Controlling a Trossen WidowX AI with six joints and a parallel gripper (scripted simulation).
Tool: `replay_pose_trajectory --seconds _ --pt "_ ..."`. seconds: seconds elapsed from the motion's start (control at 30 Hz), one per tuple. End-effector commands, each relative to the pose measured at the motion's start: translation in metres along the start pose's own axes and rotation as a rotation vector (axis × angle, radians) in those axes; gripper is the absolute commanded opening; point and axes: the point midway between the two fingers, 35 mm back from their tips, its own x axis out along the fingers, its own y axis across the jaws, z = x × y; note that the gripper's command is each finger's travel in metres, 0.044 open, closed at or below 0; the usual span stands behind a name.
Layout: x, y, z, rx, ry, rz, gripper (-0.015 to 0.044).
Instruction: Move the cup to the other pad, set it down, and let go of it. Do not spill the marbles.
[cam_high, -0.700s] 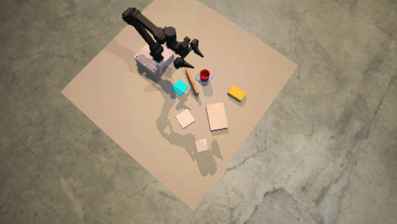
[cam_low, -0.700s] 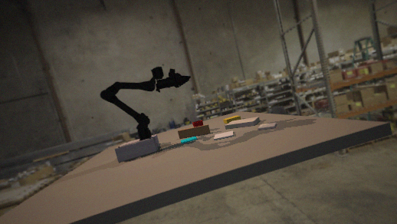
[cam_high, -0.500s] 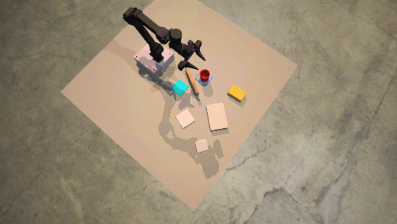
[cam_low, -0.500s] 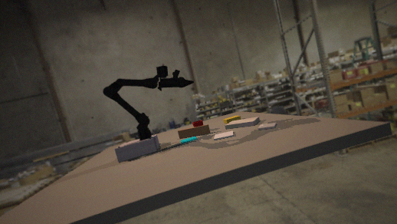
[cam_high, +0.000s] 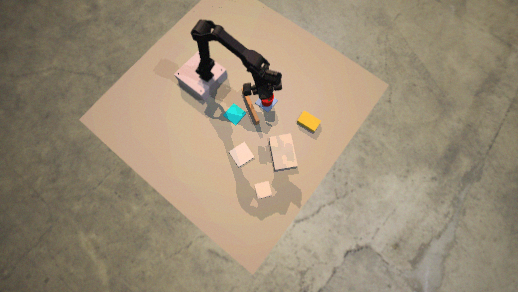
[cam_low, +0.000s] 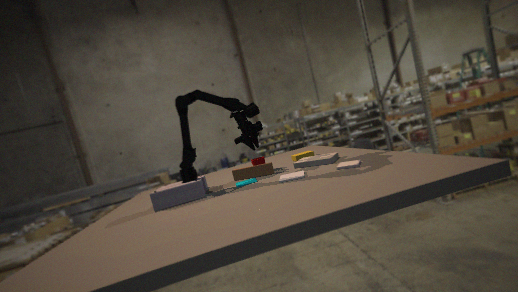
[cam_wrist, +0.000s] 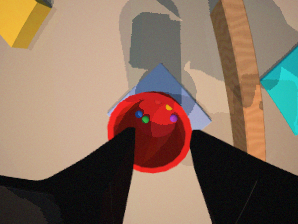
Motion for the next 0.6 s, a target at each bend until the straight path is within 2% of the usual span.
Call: replay_pose_trajectory --seconds 0.0,0.57 --pt "0.019 -0.012 -0.025 0.131 0.113 -0.180 0.0148" --pt "0.035 -0.015 -0.028 0.139 0.118 -0.191 0.0148"
